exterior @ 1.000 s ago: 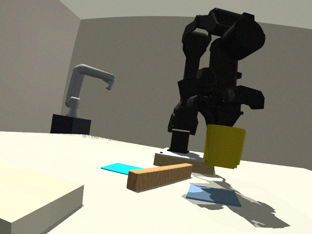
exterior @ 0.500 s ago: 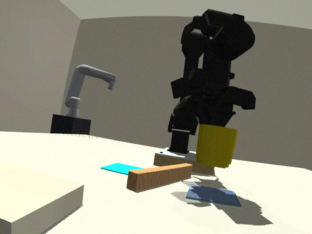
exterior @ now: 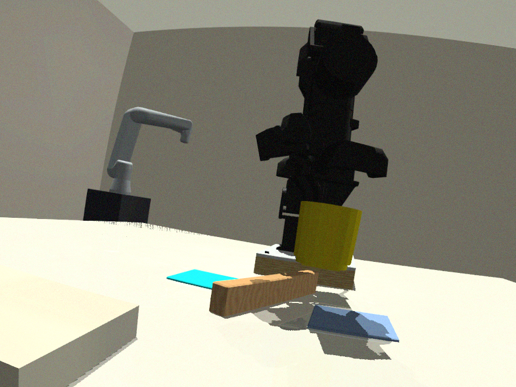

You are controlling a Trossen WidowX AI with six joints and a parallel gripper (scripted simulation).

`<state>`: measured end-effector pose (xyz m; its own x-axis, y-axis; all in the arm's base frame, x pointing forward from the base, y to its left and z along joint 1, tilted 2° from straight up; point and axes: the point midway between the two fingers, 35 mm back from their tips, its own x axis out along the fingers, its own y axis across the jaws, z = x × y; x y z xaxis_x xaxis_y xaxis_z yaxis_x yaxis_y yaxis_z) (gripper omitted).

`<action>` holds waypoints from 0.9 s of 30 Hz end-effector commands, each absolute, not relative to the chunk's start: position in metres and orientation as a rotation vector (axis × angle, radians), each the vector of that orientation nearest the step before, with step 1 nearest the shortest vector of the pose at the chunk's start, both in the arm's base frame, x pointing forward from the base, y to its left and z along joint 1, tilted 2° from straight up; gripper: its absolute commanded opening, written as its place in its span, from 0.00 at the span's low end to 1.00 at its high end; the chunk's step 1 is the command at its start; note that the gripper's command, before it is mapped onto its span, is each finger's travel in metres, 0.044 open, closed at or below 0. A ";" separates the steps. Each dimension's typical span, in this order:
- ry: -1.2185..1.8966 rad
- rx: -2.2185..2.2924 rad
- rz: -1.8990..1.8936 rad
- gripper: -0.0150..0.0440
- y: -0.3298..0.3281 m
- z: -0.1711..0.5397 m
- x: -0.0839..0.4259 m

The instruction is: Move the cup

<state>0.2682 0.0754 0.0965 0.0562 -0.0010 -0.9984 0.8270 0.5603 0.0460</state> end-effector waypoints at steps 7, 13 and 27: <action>1.378 0.776 -0.729 0.25 0.054 0.097 0.263; 1.378 0.775 -0.730 0.25 0.042 0.097 0.260; 1.377 0.773 -0.733 0.25 0.016 0.097 0.253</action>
<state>0.2549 0.0205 0.0966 0.0595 -0.0084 -0.9982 0.8272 0.5601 0.0446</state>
